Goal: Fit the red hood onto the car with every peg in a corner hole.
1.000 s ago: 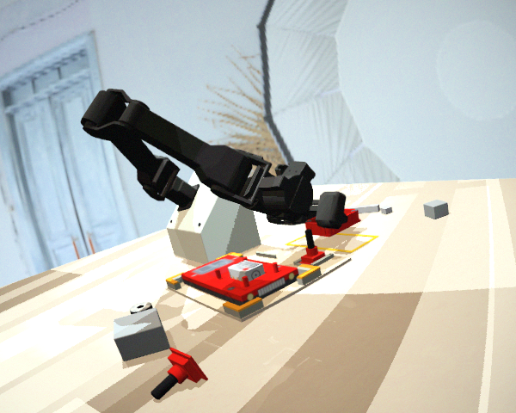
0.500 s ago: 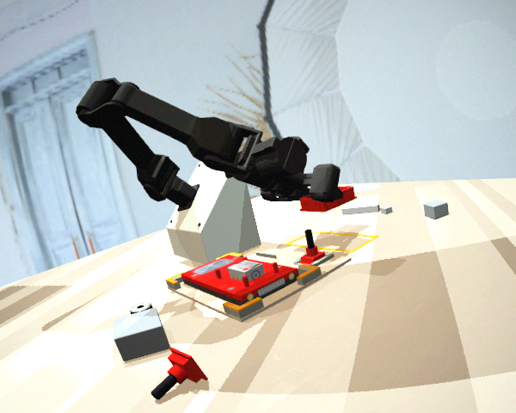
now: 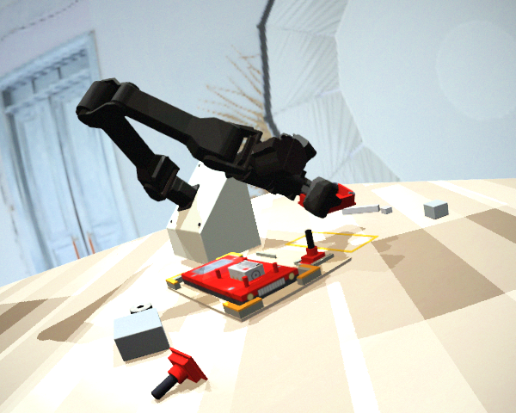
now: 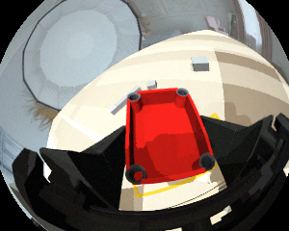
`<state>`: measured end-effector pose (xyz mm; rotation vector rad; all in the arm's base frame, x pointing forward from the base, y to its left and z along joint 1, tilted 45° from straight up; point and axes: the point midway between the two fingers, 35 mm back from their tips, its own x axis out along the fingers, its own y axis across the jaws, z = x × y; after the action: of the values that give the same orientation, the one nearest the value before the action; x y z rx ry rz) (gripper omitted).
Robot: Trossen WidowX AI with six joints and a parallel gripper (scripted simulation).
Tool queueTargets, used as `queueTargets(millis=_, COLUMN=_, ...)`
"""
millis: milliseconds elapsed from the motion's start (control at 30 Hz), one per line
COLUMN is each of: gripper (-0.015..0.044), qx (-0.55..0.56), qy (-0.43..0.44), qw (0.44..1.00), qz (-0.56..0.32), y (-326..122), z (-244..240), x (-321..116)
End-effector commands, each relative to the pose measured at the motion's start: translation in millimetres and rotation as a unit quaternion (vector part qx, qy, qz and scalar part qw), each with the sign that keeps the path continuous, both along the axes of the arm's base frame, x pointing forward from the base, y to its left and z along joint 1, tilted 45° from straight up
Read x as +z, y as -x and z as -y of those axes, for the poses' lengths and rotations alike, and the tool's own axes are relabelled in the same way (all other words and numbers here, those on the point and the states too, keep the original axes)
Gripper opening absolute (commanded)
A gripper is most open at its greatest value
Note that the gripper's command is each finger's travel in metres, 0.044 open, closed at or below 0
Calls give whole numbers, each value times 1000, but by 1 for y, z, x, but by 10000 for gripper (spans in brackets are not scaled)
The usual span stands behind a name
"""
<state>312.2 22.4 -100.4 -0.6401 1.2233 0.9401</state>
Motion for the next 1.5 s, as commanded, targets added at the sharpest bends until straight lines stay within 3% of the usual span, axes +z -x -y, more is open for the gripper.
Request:
queueTargets(millis=0, gripper=0, qx=-74, qy=-5, qw=997, qz=-19, y=0, z=0, x=-1)
queueTargets(millis=733, gripper=0, qx=-420, qy=-28, qw=901, qz=-109, y=0, z=0, x=-1)
queueTargets(millis=1467, gripper=0, qx=-710, qy=-46, qw=678, qz=-185, y=0, z=0, x=-1)
